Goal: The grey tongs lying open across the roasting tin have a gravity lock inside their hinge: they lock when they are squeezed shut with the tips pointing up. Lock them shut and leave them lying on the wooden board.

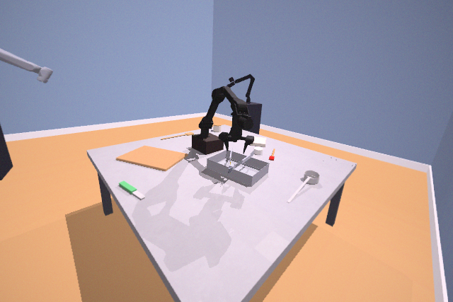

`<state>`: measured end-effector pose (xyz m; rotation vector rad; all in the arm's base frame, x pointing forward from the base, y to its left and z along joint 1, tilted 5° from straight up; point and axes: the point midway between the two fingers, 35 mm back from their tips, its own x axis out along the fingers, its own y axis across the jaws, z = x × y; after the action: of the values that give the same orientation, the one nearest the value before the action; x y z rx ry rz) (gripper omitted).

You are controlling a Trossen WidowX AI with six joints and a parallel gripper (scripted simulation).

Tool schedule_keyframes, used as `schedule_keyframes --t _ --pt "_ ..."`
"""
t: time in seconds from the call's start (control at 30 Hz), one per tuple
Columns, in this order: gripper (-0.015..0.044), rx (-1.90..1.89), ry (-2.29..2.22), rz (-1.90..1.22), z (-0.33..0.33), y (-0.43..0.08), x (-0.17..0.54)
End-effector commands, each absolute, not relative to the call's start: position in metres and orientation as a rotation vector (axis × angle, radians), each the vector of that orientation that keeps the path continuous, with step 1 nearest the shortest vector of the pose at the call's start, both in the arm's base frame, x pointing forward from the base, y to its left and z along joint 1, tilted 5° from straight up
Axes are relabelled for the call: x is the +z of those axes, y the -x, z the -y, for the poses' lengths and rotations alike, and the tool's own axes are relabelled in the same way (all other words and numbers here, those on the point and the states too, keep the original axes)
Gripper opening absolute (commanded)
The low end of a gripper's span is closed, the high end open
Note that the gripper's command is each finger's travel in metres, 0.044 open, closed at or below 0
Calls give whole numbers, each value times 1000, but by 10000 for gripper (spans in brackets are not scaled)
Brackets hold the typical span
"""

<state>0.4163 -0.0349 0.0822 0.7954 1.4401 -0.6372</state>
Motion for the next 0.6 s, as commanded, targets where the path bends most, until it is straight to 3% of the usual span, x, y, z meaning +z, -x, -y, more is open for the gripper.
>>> schedule_keyframes --t 0.0,0.57 --pt "440 -654 -807 -1429 38 -419 85" --pt "440 -654 -807 -1428 42 -428 79"
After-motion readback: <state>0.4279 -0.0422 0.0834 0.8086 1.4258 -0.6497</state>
